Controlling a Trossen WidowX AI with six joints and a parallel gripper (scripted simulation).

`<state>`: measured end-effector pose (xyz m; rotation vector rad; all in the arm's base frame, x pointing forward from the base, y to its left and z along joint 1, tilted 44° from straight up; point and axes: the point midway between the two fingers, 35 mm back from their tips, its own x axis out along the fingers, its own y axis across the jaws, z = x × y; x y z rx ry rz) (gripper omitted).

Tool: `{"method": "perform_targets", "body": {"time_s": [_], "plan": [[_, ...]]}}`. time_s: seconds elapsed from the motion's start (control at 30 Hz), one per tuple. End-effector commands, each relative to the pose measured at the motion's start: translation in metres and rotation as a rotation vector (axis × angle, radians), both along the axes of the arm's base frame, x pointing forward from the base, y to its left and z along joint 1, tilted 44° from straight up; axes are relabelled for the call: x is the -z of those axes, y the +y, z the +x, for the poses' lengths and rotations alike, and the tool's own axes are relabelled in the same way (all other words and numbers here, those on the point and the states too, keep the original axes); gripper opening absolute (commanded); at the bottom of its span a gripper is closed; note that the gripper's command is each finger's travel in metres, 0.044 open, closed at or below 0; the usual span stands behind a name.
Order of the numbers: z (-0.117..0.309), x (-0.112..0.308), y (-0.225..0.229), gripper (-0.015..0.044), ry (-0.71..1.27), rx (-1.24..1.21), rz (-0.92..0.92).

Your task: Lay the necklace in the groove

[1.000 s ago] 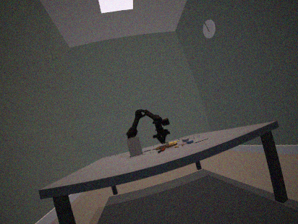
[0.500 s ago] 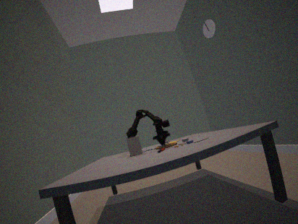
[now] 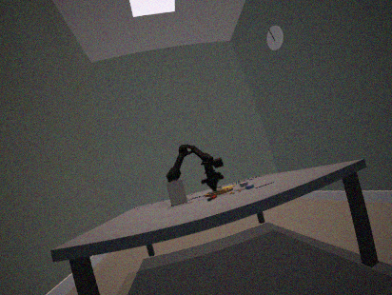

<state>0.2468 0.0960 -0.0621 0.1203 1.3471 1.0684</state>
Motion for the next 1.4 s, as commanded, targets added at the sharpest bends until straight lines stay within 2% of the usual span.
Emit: {"method": "perform_targets", "body": {"time_s": [0.0,0.6,1.0,1.37], "plan": [[0.000,0.000,0.000,0.0000,-0.001,0.000,0.000],[0.000,-0.001,0.000,0.0000,-0.001,0.000,0.000],[0.003,-0.017,-0.018,0.0000,0.010,0.005,0.001],[0.034,-0.005,-0.026,0.0000,0.008,0.005,0.000]]}}
